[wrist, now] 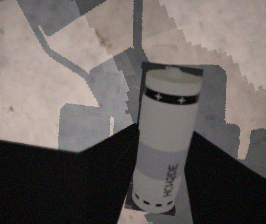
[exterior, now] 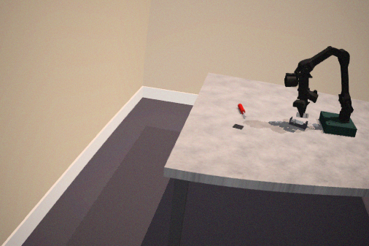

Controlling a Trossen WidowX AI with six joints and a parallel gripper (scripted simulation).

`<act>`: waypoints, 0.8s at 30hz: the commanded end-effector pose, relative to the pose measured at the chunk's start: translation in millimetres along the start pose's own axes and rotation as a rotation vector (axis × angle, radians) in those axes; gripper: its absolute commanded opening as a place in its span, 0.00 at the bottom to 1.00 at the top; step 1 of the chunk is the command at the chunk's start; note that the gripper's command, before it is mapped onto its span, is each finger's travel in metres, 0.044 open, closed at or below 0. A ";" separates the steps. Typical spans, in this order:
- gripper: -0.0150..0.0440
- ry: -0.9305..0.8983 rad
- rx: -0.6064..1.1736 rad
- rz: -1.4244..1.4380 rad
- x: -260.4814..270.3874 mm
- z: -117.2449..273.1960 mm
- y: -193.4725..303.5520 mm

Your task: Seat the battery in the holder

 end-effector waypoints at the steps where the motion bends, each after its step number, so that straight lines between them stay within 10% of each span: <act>1: 0.40 -0.002 -0.069 -0.001 -0.9 -9.7 2.0; 24: 0.40 -0.029 -0.224 0.000 -2.4 -21.1 11.4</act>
Point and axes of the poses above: the point midway between the two fingers, 35 mm back from their tips, its own z axis back along the fingers, its own x axis across the jaws, y = z × x, the point moved 2 cm from there along z, back along the fingers, and after that the axes turned 5 degrees about -z, right-handed, at the moved point
